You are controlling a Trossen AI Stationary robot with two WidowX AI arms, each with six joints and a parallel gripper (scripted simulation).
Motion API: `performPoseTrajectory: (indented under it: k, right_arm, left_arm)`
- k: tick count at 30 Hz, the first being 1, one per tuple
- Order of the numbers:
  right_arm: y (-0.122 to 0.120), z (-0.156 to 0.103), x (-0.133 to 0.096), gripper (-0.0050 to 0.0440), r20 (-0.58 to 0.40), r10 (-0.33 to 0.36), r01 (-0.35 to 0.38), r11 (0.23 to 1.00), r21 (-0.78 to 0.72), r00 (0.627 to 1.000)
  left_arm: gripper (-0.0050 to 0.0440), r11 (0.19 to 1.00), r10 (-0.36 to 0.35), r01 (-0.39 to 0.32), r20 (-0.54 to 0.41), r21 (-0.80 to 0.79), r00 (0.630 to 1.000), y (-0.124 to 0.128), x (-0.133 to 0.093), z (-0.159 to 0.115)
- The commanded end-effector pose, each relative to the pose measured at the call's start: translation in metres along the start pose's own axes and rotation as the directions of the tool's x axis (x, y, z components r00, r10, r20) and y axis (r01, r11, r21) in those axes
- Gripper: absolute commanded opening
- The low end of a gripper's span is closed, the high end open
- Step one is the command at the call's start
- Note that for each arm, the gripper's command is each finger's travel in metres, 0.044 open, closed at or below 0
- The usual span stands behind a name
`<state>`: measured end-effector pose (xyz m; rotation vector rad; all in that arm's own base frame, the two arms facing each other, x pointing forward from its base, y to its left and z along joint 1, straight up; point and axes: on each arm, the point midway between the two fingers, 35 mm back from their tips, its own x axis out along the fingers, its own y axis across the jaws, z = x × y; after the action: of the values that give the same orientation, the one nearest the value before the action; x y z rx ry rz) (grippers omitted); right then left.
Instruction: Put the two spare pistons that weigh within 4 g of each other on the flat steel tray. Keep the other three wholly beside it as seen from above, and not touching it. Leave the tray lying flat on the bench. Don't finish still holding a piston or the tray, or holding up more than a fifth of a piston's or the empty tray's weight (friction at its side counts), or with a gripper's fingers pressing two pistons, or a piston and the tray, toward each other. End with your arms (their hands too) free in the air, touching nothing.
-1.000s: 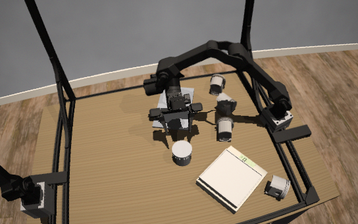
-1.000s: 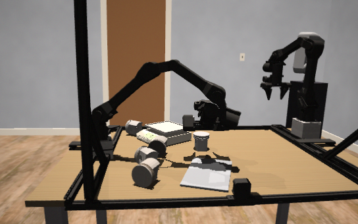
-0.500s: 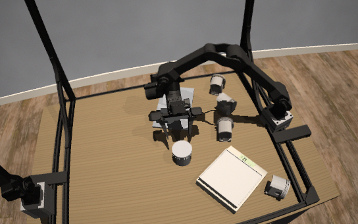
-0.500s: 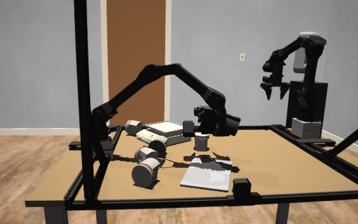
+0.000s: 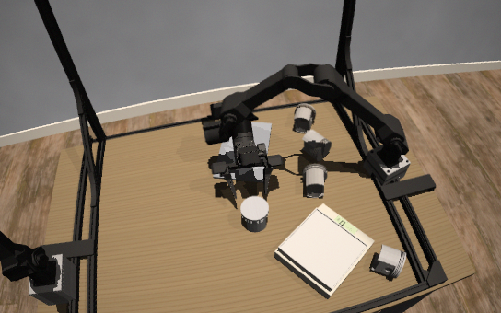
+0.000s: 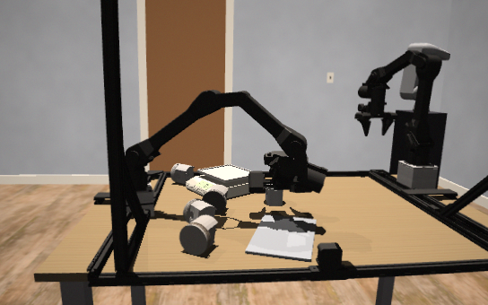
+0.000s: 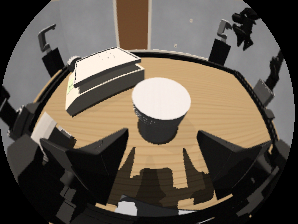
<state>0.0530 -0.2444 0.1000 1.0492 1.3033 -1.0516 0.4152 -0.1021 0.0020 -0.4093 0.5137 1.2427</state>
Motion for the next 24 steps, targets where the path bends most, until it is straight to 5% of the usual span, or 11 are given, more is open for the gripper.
performPoseTrajectory:
  k: [1,24]
  right_arm:
    - [0.000,0.000,0.000,0.0440,0.000,0.001,-0.001,1.000,-0.001,1.000]
    - [0.000,0.000,0.000,0.0440,0.000,0.001,-0.001,1.000,-0.001,1.000]
  left_arm:
    - [0.0378,1.000,0.013,-0.013,0.010,0.023,1.000,0.005,0.007,-0.007]
    - [0.0378,1.000,0.013,-0.013,0.010,0.023,1.000,0.005,0.039,-0.007]
